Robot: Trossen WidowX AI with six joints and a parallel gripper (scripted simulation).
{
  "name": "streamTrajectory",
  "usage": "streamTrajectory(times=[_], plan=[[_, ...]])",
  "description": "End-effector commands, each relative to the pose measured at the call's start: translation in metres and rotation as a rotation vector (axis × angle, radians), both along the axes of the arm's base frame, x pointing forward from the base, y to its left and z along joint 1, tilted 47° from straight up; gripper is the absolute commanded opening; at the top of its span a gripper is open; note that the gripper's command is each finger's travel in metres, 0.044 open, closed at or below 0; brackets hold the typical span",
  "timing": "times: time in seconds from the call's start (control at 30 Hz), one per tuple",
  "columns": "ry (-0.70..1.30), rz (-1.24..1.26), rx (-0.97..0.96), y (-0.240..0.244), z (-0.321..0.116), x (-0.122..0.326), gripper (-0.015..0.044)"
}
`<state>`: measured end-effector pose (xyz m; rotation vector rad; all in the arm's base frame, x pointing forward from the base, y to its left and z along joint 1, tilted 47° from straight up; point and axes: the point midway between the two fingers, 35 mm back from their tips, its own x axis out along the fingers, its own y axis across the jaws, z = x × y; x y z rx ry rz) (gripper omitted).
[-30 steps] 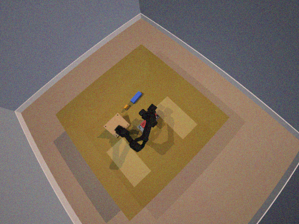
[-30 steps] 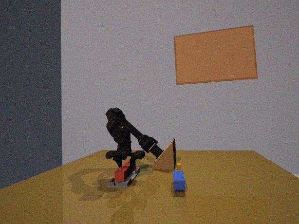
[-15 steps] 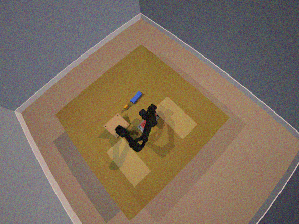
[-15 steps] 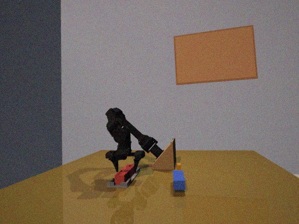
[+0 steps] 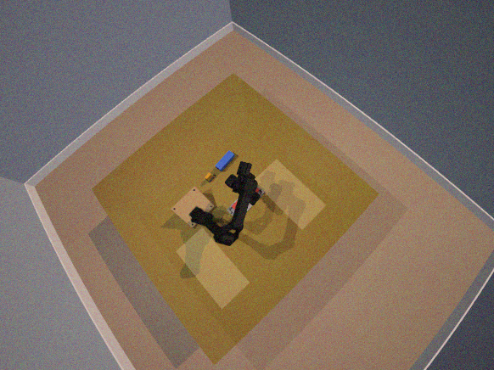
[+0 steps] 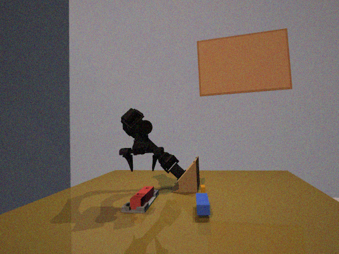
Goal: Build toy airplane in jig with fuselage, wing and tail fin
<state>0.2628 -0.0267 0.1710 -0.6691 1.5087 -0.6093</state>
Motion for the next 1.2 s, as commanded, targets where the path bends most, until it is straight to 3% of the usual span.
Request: streamTrajectory(times=[0.0, 0.33, 0.63, 0.97, 1.17], plan=[[0.008, -0.023, 0.006, 0.000, -0.002, 0.003, 0.0440], [0.004, -0.019, 0.022, 0.085, -0.083, 0.070, 0.0440], [0.000, -0.023, 0.017, 0.162, -0.186, 0.087, 0.0440], [0.000, -0.023, 0.017, 0.162, -0.189, 0.087, 0.0440], [-0.001, -0.023, 0.015, 0.132, -0.218, 0.086, 0.0440]])
